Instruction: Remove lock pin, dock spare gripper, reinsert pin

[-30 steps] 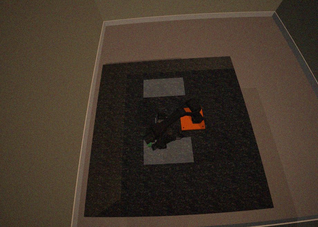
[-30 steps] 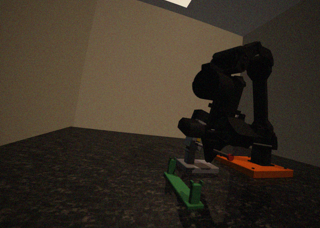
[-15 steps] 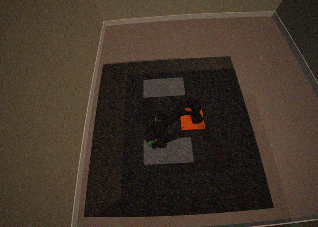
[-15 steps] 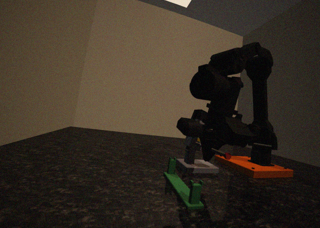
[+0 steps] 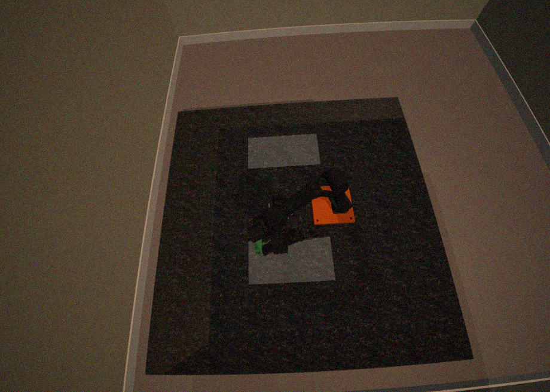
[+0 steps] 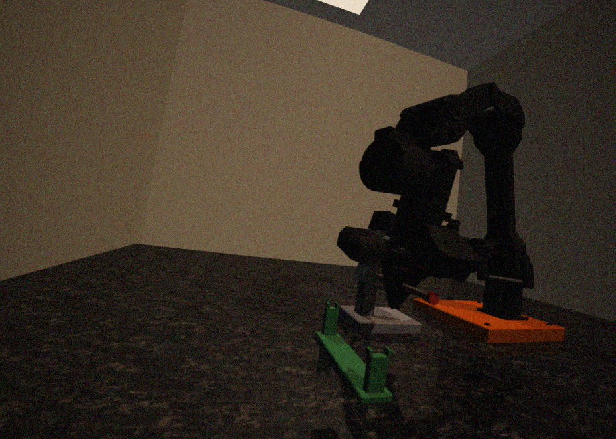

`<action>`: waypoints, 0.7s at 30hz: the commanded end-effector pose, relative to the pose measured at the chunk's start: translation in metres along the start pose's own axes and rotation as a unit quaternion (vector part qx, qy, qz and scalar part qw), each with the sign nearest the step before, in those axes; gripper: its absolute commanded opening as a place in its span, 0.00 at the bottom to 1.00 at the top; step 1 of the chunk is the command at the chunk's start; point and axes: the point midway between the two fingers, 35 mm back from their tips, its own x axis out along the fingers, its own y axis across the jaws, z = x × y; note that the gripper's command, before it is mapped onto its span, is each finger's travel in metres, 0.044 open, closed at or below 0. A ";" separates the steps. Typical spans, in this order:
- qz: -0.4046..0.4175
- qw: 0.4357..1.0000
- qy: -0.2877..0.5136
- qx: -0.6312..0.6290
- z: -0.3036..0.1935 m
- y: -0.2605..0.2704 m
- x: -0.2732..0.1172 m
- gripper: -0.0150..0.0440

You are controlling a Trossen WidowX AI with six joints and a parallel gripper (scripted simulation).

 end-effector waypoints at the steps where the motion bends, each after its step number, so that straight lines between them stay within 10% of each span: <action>1: -0.001 1.000 0.002 -0.002 -0.003 0.000 0.001 0.25; 21: 0.002 1.000 0.002 -0.003 -0.015 0.000 0.004 0.25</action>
